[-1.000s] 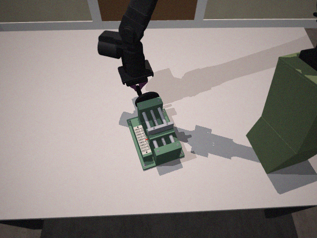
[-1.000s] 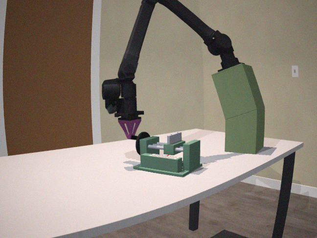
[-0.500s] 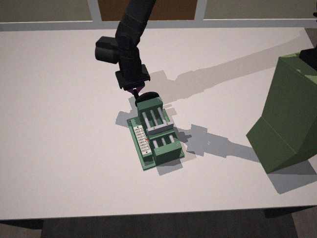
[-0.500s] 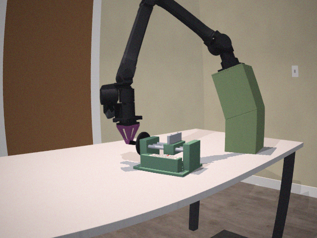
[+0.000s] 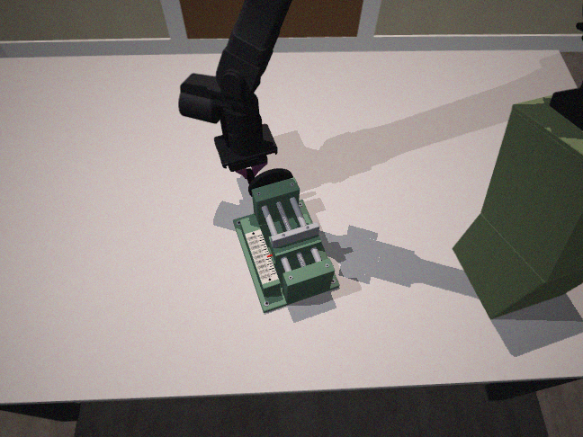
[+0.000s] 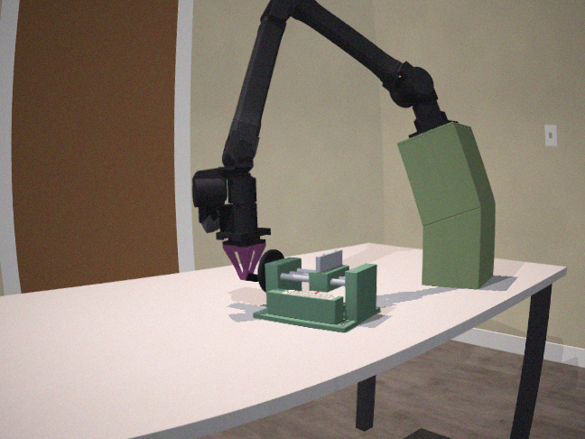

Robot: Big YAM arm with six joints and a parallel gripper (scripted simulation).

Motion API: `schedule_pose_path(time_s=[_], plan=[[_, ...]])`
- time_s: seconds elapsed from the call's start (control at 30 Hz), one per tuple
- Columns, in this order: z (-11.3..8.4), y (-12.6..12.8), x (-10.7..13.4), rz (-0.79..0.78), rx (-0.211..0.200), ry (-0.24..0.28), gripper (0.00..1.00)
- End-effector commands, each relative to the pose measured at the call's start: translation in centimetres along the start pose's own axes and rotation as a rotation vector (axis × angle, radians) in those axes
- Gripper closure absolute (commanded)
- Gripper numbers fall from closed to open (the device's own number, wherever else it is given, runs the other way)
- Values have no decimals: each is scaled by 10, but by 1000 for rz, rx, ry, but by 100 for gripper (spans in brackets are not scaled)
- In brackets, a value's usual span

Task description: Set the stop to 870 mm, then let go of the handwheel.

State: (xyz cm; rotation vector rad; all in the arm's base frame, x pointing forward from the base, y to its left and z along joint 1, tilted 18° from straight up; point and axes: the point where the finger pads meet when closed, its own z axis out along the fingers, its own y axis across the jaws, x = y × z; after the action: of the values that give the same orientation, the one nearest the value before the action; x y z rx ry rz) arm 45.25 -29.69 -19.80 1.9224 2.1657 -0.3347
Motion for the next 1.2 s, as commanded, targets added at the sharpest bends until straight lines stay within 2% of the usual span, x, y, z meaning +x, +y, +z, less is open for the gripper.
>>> schedule_pose_path(time_s=[0.0,0.3,0.77,1.17], plan=[[9,15,-9,0,-34,-16,94],[24,2,-11,6,-29,-15,94],[21,-8,1,-4,-13,-1,94],[20,-8,1,-4,-14,-1,94]])
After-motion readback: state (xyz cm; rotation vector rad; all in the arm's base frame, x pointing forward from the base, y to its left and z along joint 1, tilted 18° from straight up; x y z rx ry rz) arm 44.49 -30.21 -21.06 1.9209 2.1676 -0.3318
